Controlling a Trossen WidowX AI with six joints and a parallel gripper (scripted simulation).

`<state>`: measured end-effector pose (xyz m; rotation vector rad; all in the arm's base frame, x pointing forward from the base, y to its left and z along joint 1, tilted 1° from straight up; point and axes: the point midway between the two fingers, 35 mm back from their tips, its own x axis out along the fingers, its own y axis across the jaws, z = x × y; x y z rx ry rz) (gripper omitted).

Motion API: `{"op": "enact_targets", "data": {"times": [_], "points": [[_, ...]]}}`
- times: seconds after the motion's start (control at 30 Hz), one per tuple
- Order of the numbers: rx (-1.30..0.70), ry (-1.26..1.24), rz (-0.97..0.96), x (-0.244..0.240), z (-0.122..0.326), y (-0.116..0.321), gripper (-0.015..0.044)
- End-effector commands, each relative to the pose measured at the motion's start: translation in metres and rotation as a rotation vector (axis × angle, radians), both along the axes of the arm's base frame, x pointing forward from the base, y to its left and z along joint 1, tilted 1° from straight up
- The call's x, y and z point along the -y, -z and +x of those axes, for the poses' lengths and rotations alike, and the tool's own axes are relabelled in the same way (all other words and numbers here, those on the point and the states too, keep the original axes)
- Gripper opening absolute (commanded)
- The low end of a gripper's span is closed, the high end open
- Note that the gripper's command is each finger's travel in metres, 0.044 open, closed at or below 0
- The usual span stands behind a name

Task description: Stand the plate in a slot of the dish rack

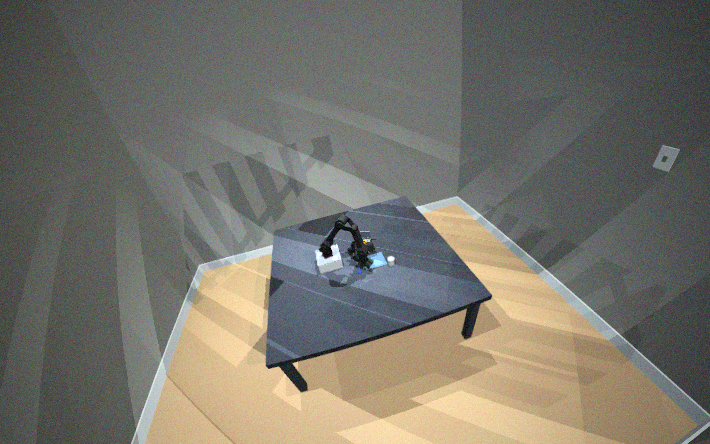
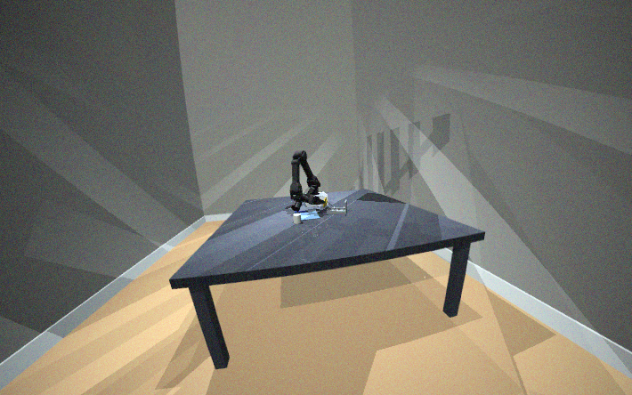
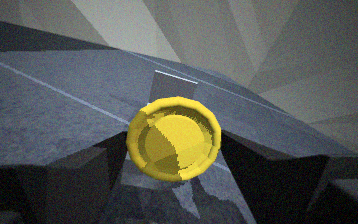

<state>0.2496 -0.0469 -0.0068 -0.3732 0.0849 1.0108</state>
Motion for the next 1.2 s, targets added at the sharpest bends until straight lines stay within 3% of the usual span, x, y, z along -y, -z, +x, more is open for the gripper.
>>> {"op": "enact_targets", "data": {"times": [0.0, 1.17], "points": [[-0.005, 0.010, 0.015, -0.001, -0.001, 0.000, 0.0000], [0.010, -0.007, -0.020, -0.035, 0.022, 0.000, 0.0000]]}}
